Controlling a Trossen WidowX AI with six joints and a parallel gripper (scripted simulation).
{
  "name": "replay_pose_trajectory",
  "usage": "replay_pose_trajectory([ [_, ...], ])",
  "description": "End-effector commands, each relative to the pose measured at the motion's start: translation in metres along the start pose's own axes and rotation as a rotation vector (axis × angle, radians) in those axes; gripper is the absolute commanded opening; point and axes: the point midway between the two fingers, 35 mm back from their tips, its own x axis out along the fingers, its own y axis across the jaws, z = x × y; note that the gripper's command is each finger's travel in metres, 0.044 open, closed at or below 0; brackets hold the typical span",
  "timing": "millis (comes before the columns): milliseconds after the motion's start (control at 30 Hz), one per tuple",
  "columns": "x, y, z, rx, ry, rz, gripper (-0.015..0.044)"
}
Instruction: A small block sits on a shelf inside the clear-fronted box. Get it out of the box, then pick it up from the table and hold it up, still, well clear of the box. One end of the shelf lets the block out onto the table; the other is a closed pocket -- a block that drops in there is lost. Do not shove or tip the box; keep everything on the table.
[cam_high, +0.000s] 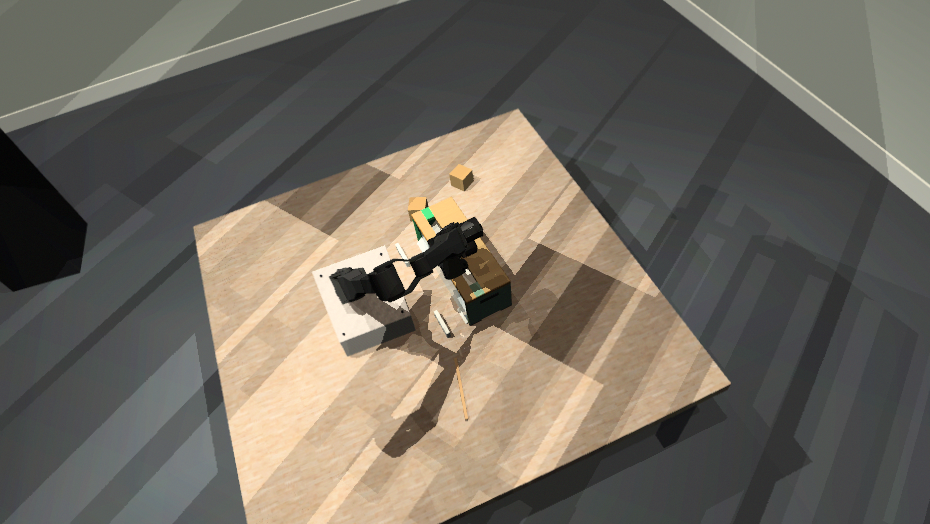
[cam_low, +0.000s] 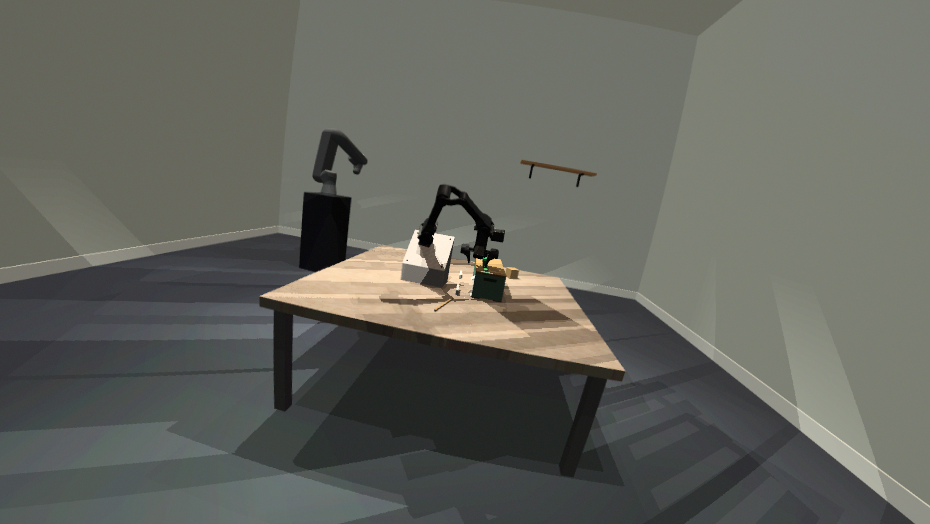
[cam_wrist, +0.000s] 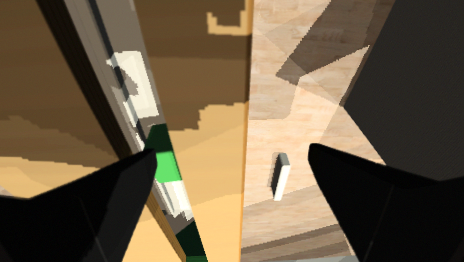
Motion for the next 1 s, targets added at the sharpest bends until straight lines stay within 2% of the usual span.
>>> replay_pose_trajectory([
  [0, 0.007, -0.002, 0.002, -0.008, -0.002, -0.005, 0.0400],
  [633, 0.034, -0.008, 0.015, -0.008, -0.005, -0.006, 0.0400],
  [967, 0.036, -0.006, -0.004, 0.000, 0.001, -0.002, 0.0400],
])
